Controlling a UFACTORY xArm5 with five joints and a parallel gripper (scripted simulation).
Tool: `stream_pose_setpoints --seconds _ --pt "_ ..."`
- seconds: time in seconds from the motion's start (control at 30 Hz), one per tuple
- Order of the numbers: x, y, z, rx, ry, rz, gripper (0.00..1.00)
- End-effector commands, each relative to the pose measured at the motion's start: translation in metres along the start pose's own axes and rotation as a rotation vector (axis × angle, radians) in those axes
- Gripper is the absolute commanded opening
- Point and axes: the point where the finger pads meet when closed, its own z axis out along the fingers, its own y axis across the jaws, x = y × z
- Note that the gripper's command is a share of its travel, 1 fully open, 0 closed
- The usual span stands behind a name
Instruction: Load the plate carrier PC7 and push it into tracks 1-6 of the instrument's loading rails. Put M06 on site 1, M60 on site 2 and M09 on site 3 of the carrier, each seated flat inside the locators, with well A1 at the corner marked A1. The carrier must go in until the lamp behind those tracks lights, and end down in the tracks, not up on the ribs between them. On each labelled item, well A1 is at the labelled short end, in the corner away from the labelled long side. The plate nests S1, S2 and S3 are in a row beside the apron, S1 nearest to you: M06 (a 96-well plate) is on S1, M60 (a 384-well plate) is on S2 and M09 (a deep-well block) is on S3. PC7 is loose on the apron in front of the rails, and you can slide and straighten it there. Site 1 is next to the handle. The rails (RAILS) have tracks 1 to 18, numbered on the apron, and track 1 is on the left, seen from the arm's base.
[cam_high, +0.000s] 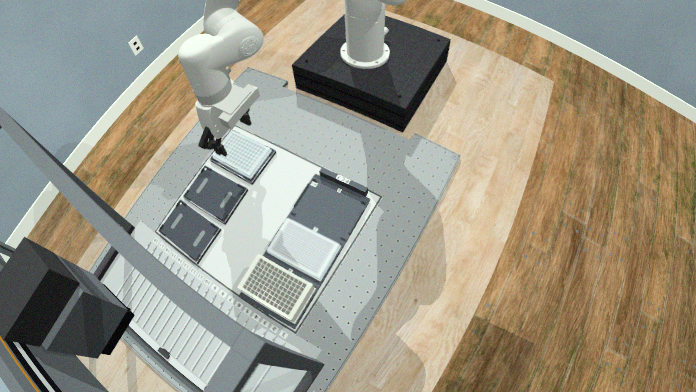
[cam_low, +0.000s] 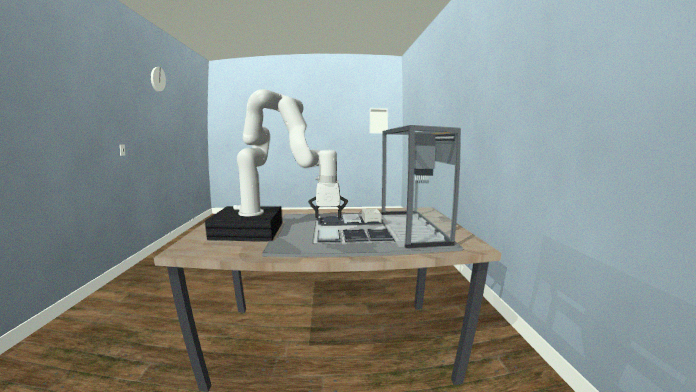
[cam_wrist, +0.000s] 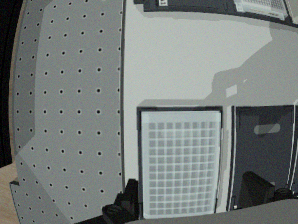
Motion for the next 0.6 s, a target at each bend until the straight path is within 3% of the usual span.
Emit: stream_pose_setpoints --seconds 0.0,0.57 --pt "-0.001 0.002 0.004 -0.006 0.004 0.0 1.0" --pt "0.0 0.002 0.029 -0.006 0.004 0.0 1.0"
